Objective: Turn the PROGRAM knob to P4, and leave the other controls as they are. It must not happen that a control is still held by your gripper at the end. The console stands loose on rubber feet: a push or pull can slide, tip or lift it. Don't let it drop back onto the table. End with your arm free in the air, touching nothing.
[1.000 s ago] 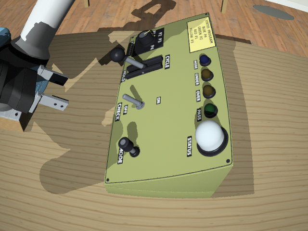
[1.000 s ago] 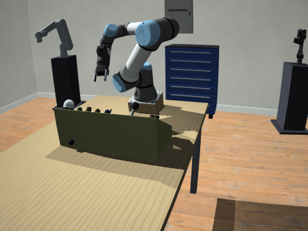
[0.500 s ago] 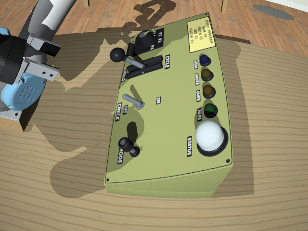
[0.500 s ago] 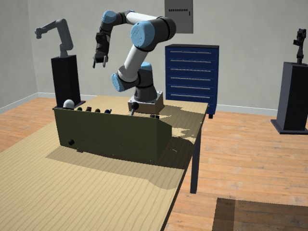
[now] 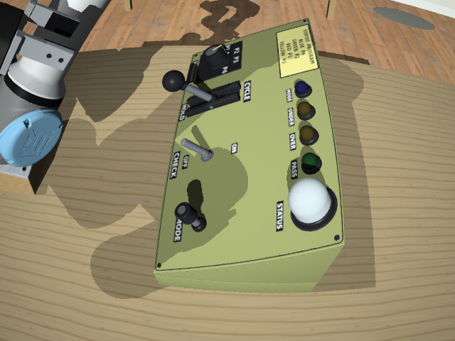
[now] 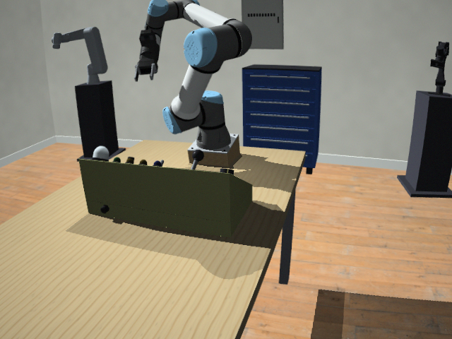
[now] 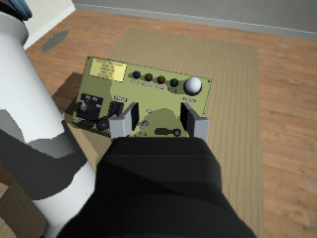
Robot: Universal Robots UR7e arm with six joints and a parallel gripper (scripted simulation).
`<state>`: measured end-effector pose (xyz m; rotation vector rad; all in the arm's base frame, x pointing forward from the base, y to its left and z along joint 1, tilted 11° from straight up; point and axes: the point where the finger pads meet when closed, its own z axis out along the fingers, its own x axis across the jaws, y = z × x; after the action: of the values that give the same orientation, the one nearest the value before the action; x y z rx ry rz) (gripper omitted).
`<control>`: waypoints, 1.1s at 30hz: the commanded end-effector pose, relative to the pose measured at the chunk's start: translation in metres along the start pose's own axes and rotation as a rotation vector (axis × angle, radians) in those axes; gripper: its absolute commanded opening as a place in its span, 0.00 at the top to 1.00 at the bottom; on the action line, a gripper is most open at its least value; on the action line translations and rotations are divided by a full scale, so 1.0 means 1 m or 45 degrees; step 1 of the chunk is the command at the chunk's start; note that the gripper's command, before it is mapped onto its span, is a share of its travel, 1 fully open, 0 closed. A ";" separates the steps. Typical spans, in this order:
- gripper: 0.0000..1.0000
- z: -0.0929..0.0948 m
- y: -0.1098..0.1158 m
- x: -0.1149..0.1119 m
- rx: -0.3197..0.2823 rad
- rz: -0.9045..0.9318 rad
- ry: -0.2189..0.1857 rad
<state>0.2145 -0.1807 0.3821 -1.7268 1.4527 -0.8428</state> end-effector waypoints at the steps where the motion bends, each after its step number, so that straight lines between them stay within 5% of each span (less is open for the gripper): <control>1: 0.00 -0.010 -0.011 0.000 0.000 0.000 0.000; 16: 0.00 -0.040 -0.044 -0.001 0.000 0.000 0.000; 33: 0.00 -0.048 -0.054 -0.002 0.000 0.000 0.000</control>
<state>0.2018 -0.1787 0.4515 -1.7266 1.4527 -0.8428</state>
